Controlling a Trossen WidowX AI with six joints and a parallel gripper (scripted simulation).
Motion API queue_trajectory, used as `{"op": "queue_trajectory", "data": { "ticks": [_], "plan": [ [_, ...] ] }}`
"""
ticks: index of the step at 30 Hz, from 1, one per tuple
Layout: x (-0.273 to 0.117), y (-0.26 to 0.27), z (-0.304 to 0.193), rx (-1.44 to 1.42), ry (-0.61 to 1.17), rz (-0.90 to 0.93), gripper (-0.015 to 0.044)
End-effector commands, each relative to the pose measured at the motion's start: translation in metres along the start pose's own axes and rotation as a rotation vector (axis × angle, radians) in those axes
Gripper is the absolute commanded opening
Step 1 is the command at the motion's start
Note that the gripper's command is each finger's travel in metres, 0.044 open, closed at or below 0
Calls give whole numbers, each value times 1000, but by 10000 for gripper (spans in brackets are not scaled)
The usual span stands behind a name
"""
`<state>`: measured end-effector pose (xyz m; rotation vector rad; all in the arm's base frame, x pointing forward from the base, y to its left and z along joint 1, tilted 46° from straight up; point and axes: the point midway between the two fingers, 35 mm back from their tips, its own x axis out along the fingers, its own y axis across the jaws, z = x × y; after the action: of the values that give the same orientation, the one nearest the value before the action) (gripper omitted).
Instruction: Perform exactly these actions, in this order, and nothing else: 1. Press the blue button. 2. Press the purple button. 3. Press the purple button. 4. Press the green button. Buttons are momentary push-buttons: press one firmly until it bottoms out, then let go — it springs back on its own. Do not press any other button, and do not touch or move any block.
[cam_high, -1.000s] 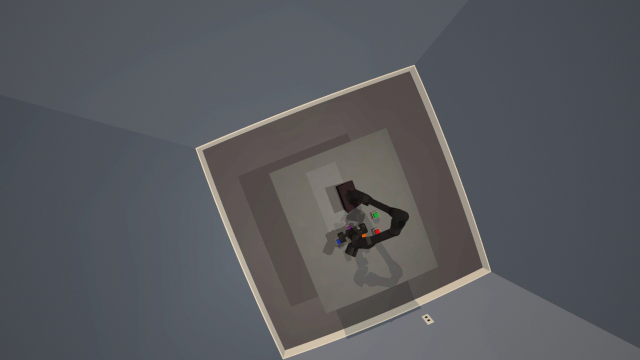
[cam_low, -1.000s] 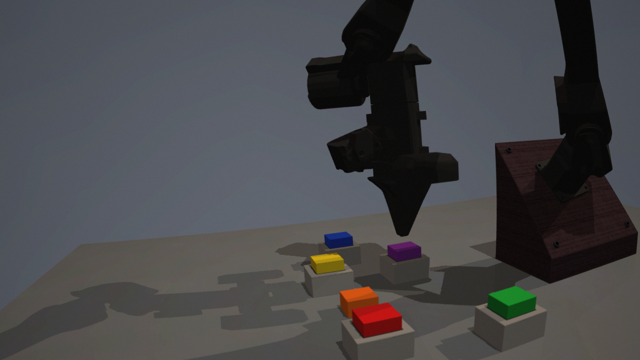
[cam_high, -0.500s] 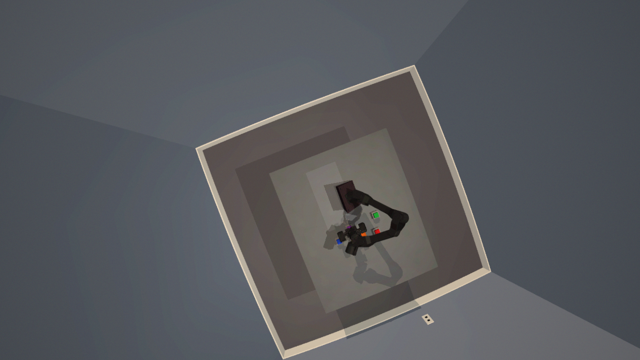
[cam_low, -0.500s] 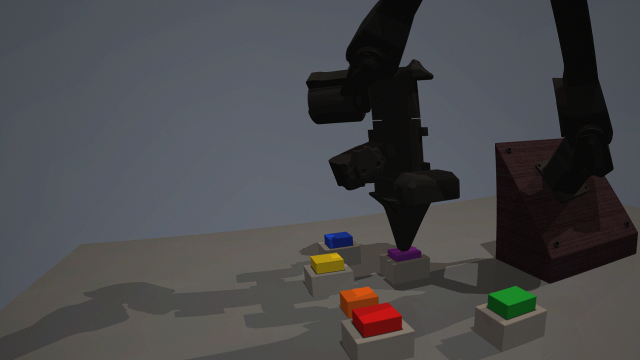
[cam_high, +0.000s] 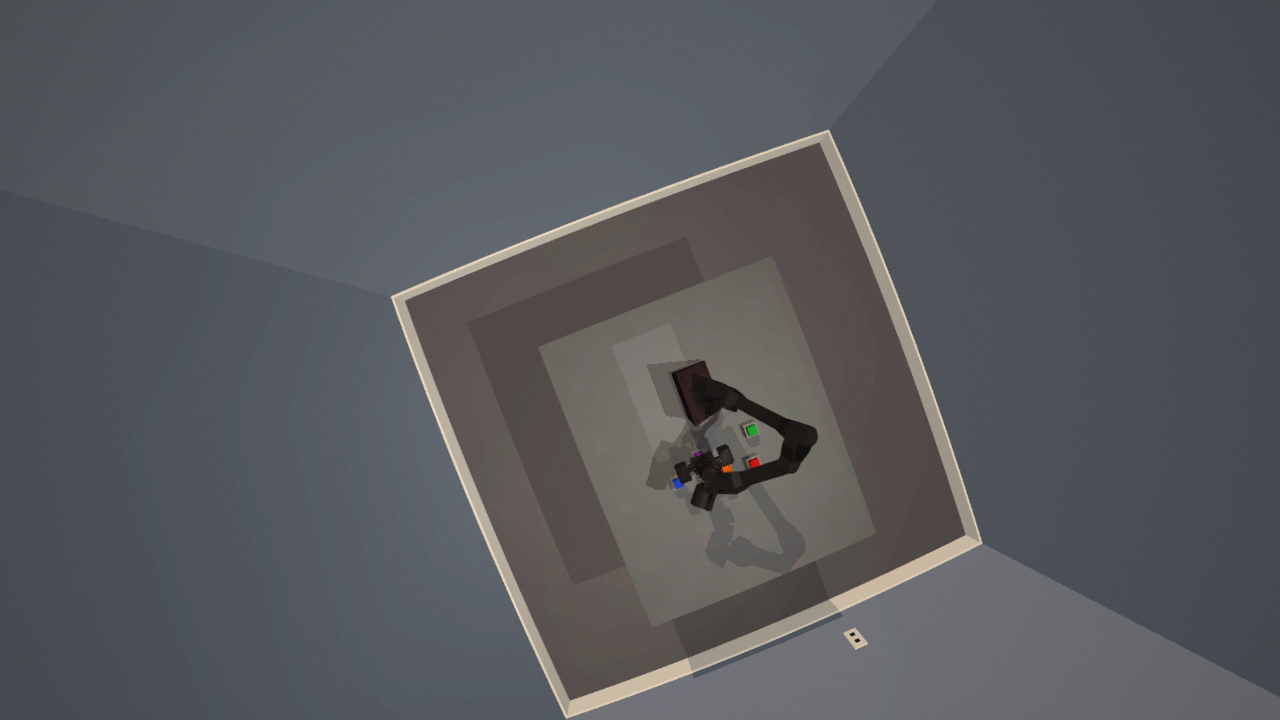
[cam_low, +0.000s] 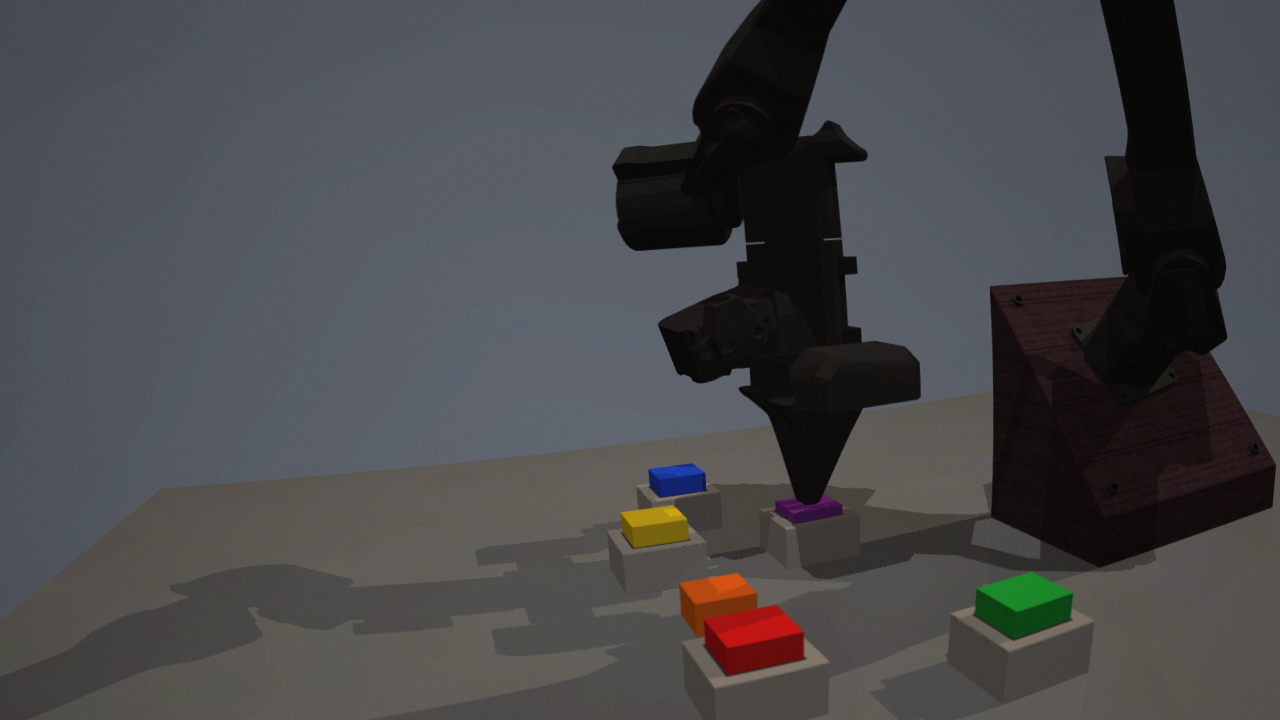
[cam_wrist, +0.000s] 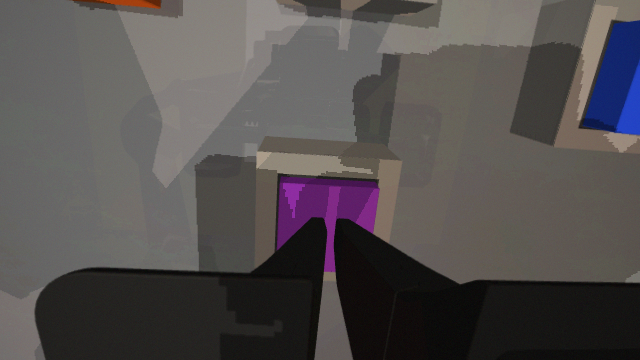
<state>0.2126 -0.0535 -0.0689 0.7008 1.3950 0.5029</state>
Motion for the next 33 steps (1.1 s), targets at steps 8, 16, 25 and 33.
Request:
{"op": "queue_trajectory", "data": {
  "ticks": [8,16,25,33],
  "plan": [
    [-33,0,0,5,-1,2,20],
    [-23,0,1,5,-2,2,20],
    [-8,0,1,5,-2,3,20],
    [0,1,0,5,-2,4,20]
  ]
}}
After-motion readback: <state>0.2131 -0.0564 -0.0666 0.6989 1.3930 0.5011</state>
